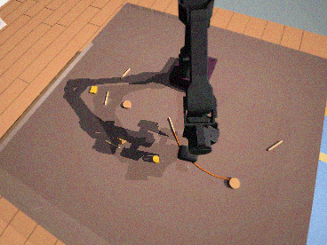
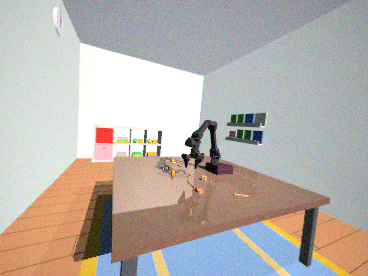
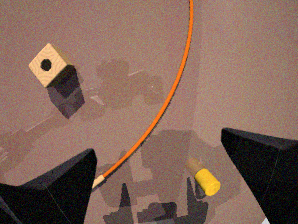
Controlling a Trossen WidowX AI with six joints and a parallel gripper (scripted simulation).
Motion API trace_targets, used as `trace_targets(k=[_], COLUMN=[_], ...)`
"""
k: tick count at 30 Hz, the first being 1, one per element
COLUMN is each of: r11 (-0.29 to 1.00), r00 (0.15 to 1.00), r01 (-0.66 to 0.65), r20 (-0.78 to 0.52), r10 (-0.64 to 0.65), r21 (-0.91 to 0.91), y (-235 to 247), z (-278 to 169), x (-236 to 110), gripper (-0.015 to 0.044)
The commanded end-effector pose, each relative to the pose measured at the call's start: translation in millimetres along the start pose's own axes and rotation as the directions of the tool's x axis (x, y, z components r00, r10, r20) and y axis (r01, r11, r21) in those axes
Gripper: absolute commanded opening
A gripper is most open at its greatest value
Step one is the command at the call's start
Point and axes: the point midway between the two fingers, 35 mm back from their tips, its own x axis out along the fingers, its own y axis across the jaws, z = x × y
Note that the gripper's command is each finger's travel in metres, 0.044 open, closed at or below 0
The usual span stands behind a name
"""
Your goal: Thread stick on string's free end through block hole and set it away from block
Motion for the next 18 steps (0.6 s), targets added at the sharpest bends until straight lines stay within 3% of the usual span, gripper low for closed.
trace_targets(k=[1, 4, 18], r11=[0.937, 0.884, 0.883], r00=[0.991, 0.985, 0.985], r01=[-0.122, -0.156, -0.157], r20=[0.008, 0.001, 0.000], r10=[0.132, 0.174, 0.175], r21=[-0.327, -0.441, -0.442], y=[50.2, 69.7, 69.9], z=[51.9, 68.3, 68.4], x=[5.4, 5.1, 5.1], gripper=[0.0440, 0.0440, 0.0440])
